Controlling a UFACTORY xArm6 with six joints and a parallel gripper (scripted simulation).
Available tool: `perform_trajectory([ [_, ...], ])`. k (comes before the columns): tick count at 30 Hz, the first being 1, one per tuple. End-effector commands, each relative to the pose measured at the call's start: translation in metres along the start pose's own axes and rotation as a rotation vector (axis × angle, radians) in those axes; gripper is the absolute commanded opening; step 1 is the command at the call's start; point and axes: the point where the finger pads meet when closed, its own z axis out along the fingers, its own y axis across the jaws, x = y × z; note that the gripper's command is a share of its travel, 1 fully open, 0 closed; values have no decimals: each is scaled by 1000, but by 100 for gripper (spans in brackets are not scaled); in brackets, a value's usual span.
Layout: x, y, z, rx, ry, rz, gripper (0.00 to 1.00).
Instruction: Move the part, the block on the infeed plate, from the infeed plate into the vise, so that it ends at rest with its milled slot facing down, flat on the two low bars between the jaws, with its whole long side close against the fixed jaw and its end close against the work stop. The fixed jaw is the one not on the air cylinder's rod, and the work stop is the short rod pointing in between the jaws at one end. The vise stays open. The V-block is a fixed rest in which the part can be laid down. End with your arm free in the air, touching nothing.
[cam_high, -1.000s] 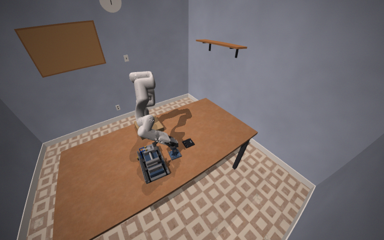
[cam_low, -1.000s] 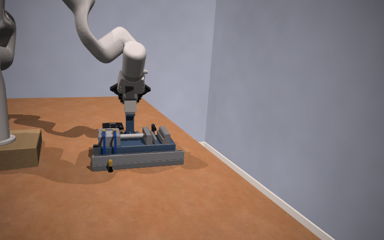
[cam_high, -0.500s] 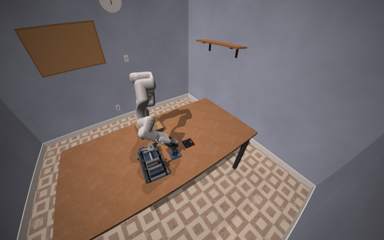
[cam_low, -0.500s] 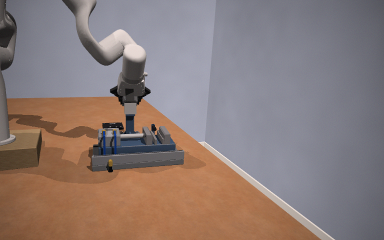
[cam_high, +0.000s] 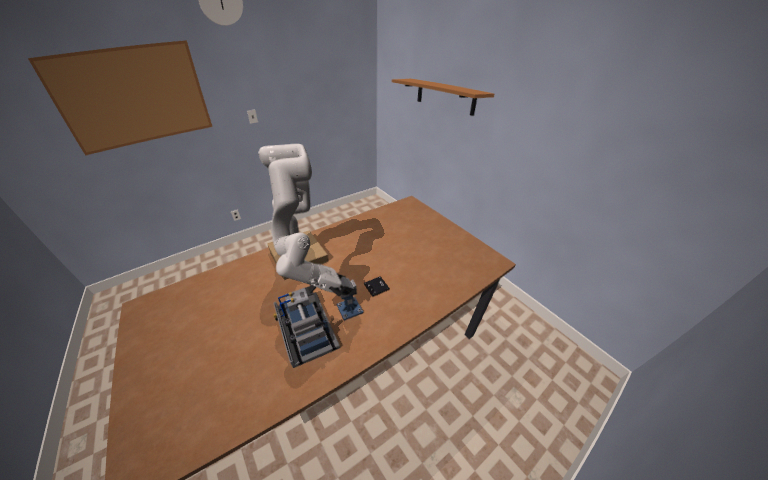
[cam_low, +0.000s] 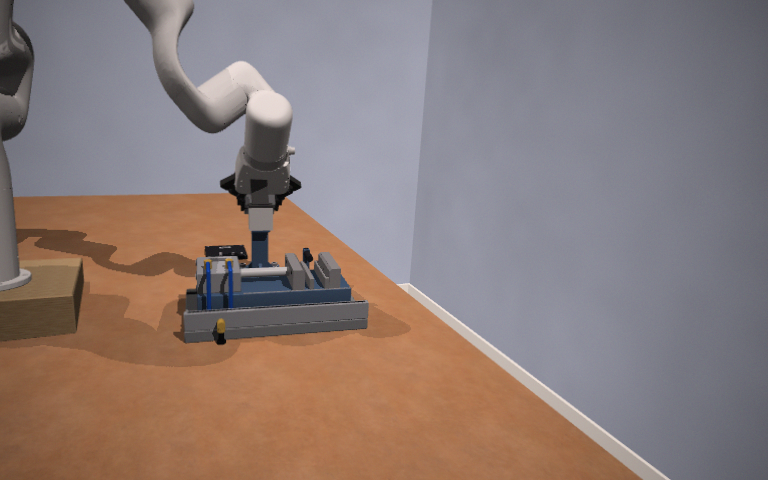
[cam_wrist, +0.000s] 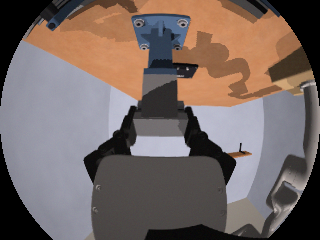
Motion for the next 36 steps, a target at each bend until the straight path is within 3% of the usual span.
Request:
perform_trajectory([
  [1, -1, -1, -1, 3, 0, -3, 0],
  [20, -1, -1, -1, 3, 0, -3, 0],
  [21, -1, -1, -1, 3, 0, -3, 89],
  [36, -1, -1, -1, 3, 0, -3, 89],
])
